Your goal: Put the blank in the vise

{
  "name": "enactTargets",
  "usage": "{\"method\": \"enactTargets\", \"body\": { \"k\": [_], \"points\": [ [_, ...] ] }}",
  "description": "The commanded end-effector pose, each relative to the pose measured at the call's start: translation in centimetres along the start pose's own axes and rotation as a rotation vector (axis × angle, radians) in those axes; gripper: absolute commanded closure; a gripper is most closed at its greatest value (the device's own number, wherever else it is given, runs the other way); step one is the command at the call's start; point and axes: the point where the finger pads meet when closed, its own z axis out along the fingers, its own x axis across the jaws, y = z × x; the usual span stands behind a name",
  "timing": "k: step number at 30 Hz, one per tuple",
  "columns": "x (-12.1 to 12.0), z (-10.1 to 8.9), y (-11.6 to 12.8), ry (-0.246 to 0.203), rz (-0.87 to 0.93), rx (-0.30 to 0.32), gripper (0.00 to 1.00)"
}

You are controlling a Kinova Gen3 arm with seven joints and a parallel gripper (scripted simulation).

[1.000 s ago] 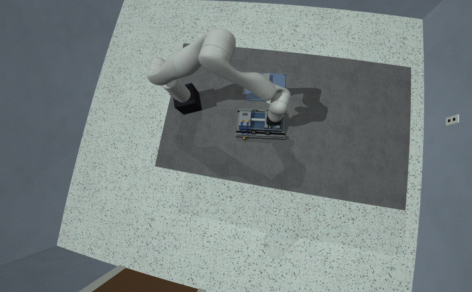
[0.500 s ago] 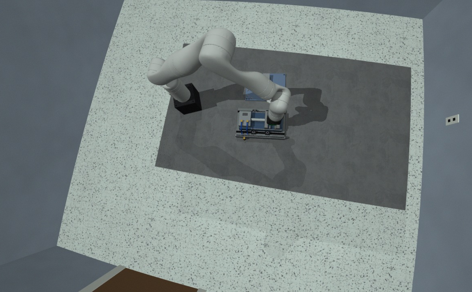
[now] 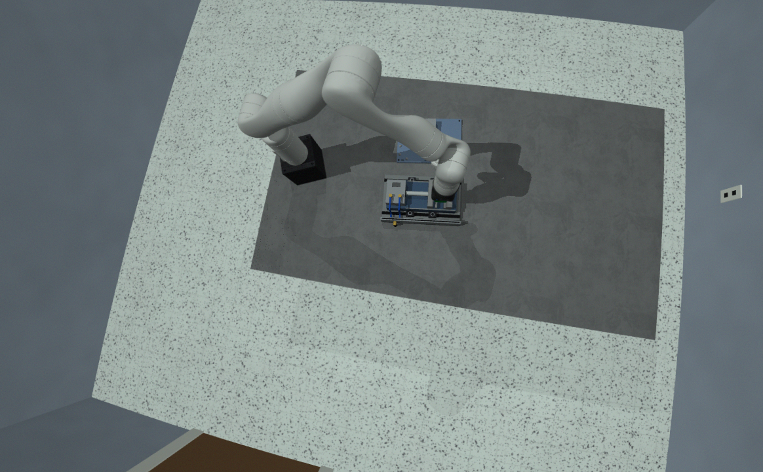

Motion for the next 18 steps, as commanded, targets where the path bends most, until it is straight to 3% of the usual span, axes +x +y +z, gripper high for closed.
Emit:
{"method": "enactTargets", "body": {
  "k": [1,18],
  "points": [
    [0.11,-0.12,-0.06,0.003,-0.001,0.0,1.0],
    [0.1,-0.12,-0.05,0.003,-0.001,0.0,1.0]
  ]
}}
